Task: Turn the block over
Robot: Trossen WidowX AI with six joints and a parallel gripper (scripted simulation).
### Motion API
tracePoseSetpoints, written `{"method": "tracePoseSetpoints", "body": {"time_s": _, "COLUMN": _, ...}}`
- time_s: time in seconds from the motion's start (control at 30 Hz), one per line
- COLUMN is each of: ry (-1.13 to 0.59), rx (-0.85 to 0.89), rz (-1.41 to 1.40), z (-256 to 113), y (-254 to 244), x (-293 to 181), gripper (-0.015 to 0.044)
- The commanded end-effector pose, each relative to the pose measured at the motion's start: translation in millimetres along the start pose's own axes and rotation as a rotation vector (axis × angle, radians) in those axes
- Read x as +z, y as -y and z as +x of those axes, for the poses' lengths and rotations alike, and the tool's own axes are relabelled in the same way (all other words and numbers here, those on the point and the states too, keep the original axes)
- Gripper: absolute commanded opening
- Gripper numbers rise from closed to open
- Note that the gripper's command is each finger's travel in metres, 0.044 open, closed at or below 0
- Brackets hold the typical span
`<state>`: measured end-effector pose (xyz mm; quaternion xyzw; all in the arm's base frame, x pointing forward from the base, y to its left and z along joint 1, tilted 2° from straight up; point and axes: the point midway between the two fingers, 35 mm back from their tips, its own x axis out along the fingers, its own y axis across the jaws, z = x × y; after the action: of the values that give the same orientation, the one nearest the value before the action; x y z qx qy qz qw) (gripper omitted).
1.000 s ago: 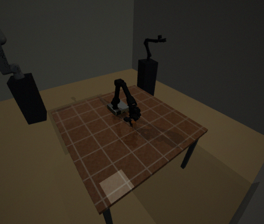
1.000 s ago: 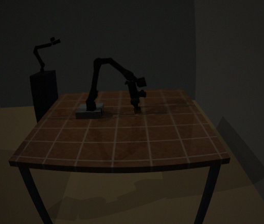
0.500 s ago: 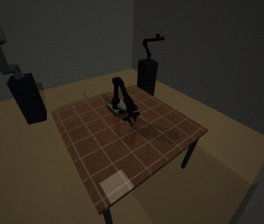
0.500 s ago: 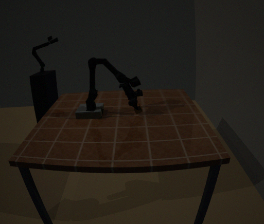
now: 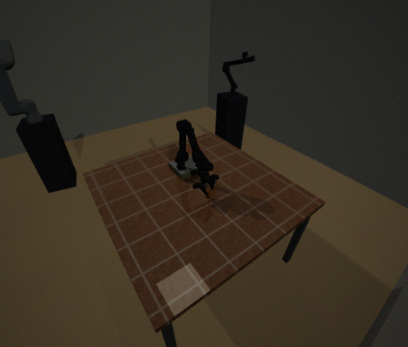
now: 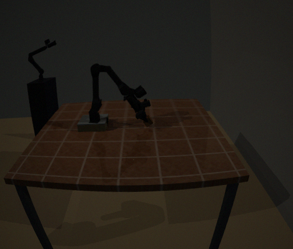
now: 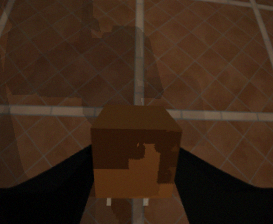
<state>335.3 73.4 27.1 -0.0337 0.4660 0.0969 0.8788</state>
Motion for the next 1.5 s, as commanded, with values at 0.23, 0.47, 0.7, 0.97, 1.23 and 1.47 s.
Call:
{"method": "tracePoseSetpoints", "body": {"time_s": 0.23, "ry": 0.145, "rx": -0.007, "rz": 0.002, "z": 19.6, "y": 1.1, "x": -4.0, "gripper": 0.0000}}
{"method": "tracePoseSetpoints", "body": {"time_s": 0.47, "ry": 0.244, "rx": -0.007, "rz": 0.001, "z": 24.8, "y": 0.9, "x": -8.0, "gripper": 0.0000}}
{"method": "tracePoseSetpoints", "body": {"time_s": 0.7, "ry": 0.343, "rx": -0.005, "rz": 0.000, "z": 23.5, "y": 0.7, "x": -12.7, "gripper": 0.0000}}
{"method": "tracePoseSetpoints", "body": {"time_s": 0.97, "ry": 0.451, "rx": -0.003, "rz": 0.002, "z": 14.8, "y": 0.0, "x": -18.9, "gripper": 0.0000}}
{"method": "tracePoseSetpoints", "body": {"time_s": 1.23, "ry": 0.482, "rx": -0.003, "rz": 0.002, "z": 10.6, "y": -0.1, "x": -17.8, "gripper": 0.0000}}
{"method": "tracePoseSetpoints", "body": {"time_s": 1.47, "ry": 0.482, "rx": -0.003, "rz": 0.002, "z": 10.6, "y": -0.1, "x": -17.8, "gripper": 0.0000}}
